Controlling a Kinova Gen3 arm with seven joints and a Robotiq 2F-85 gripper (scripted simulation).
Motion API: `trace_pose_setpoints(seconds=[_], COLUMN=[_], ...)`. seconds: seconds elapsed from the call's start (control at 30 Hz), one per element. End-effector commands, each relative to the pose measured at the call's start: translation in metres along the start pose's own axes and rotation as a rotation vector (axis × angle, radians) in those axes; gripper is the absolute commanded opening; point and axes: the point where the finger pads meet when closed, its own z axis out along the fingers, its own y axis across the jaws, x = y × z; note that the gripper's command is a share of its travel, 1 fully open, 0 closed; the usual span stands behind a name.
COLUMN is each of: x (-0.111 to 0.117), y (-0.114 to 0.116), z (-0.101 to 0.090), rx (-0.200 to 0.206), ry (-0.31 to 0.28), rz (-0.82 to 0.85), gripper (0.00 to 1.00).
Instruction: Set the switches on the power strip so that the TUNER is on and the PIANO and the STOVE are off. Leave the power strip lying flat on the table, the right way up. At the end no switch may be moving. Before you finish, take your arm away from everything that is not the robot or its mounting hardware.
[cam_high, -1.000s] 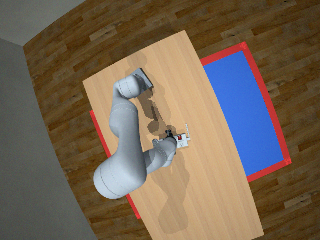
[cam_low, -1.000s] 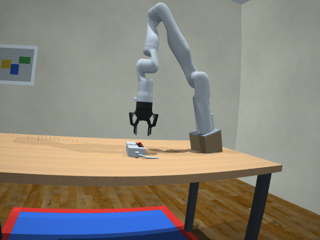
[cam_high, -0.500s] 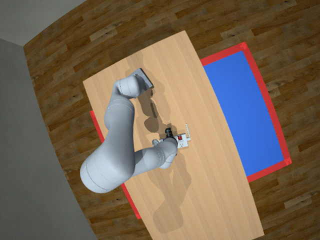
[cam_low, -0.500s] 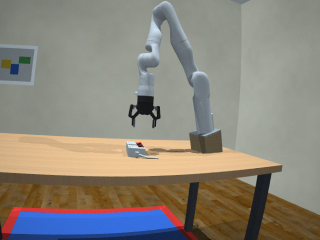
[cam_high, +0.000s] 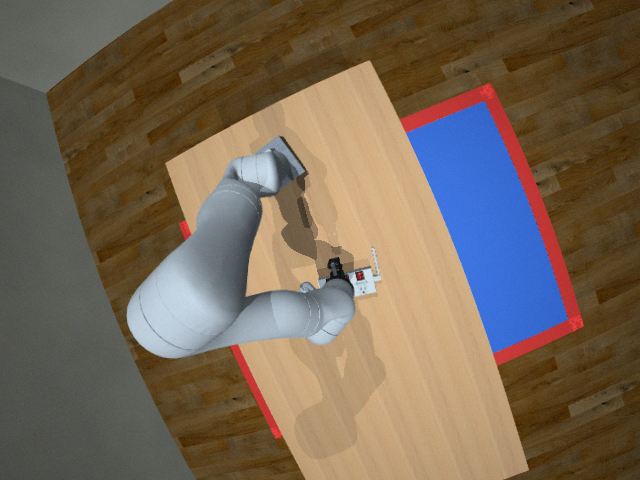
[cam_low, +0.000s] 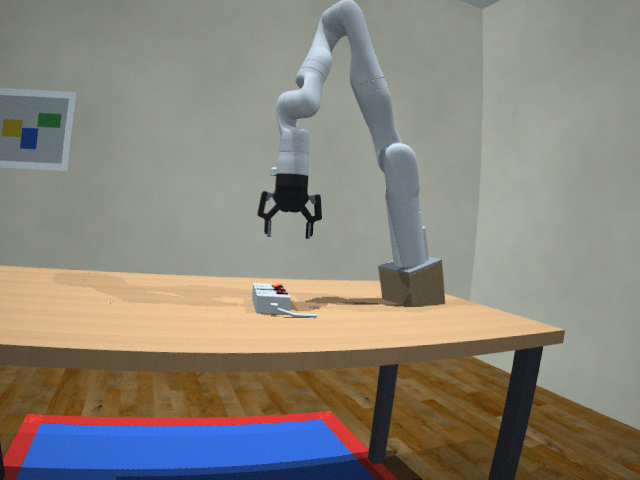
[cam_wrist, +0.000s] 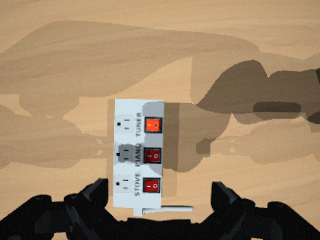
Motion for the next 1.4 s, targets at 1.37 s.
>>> trace_pose_setpoints(seconds=[1.37], x=[0.005], y=[-0.006], z=[-0.028], rx=[0.011], ry=[0.000], rz=[0.004], gripper=[1.00])
